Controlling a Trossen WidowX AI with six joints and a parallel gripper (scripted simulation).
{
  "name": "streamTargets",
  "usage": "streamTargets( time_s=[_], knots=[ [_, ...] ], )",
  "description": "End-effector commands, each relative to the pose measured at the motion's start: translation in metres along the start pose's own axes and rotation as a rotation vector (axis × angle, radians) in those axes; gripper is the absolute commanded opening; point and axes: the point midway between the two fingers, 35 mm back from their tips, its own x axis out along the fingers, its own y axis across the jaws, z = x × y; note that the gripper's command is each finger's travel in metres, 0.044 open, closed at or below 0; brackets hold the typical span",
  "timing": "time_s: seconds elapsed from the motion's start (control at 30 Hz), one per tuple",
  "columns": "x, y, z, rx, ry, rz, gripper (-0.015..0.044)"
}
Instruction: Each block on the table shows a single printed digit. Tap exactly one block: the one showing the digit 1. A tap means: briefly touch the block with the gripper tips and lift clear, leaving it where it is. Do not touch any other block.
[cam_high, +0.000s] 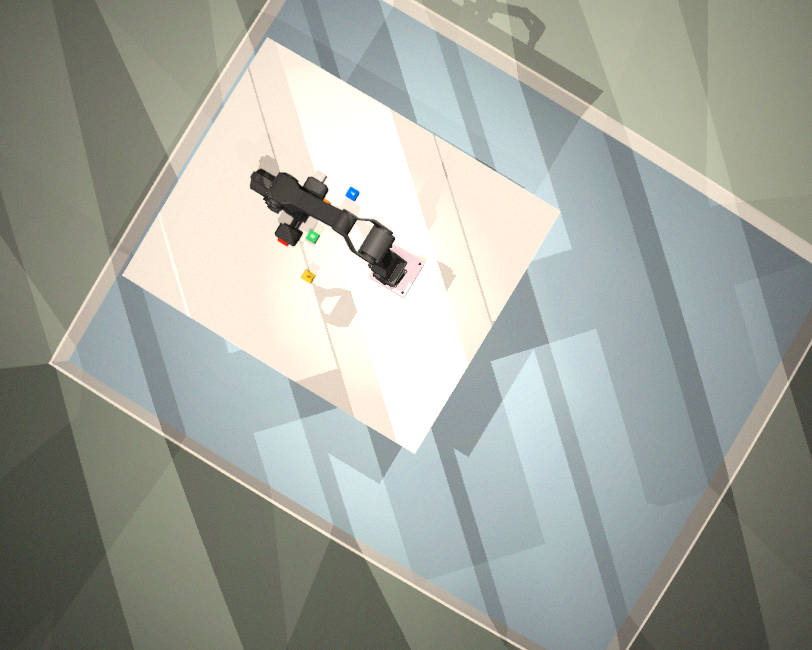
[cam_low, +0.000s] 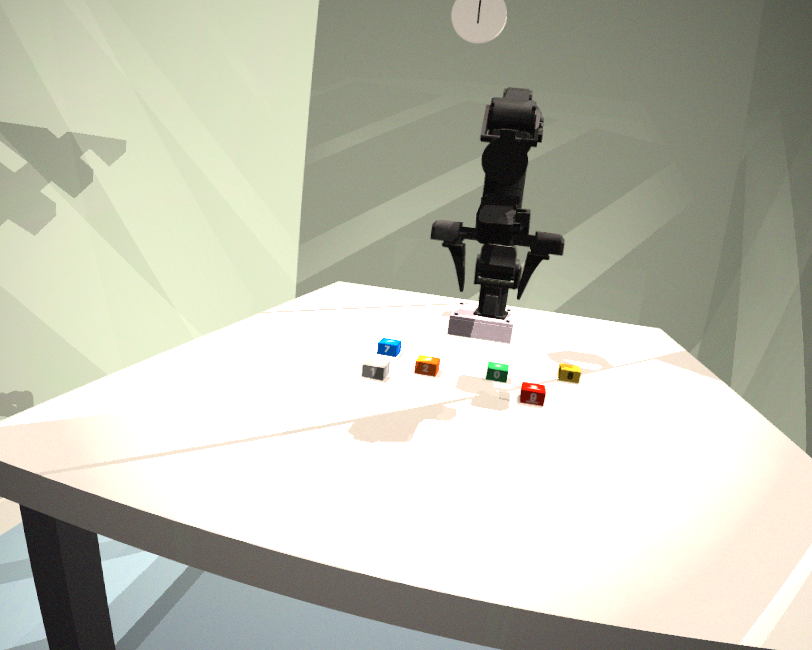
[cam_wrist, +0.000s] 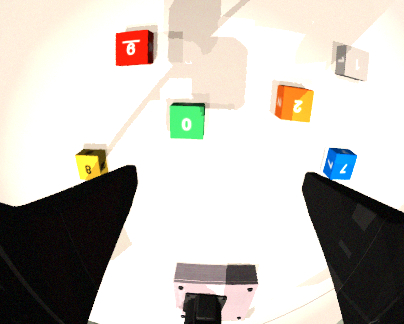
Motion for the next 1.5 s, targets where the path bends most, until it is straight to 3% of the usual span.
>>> streamTargets(
  time_s=[0.0, 0.67, 1.03, 1.47],
  knots=[
    [0.000, 0.028, 0.000, 0.006, 0.002, -0.003, 0.0400],
    [0.000, 0.031, -0.001, 0.006, 0.002, -0.003, 0.0400],
    [0.000, 0.147, -0.055, 0.006, 0.008, 0.010, 0.0400],
    [0.000, 0.149, -0.056, 0.006, 0.008, 0.010, 0.0400]
  ],
)
